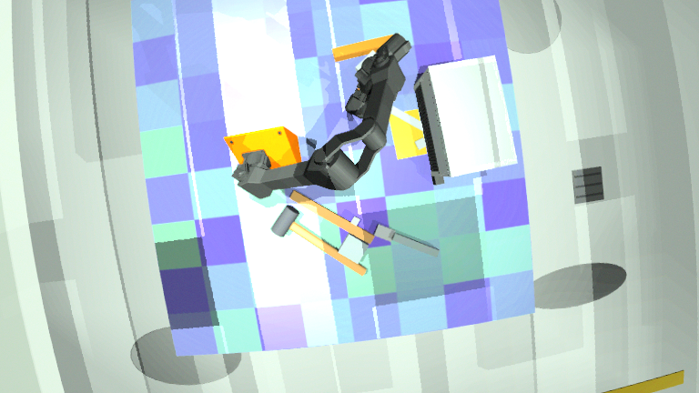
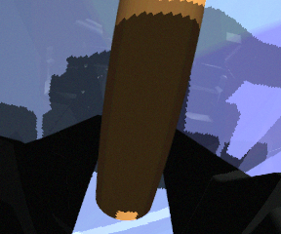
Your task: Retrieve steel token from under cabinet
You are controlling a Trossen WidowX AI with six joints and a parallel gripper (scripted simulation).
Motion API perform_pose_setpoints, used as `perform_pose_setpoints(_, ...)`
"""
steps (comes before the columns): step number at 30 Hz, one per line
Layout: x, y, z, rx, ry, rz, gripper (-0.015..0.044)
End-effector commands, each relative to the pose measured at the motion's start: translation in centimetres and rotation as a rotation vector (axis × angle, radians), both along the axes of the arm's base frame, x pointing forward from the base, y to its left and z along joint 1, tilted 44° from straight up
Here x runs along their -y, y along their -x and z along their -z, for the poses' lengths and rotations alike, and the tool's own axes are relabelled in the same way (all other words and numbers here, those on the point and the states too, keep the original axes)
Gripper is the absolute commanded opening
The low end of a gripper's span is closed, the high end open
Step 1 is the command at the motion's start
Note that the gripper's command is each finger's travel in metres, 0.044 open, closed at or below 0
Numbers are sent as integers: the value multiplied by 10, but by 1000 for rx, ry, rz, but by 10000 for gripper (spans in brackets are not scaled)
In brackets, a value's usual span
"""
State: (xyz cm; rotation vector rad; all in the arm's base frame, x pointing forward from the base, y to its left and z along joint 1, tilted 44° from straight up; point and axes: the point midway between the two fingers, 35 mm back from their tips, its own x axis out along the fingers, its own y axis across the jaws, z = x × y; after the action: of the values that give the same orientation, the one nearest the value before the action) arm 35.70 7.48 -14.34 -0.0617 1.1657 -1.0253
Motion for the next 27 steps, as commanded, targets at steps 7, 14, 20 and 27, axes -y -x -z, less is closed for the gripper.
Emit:
perform_pose_setpoints(7,4,-4,-4,5,1,1,0)
perform_pose_setpoints(14,8,1,-7,5,1,1,0)
perform_pose_setpoints(20,12,4,-9,4,1,1,0)
perform_pose_setpoints(27,16,9,-13,4,2,1,0)
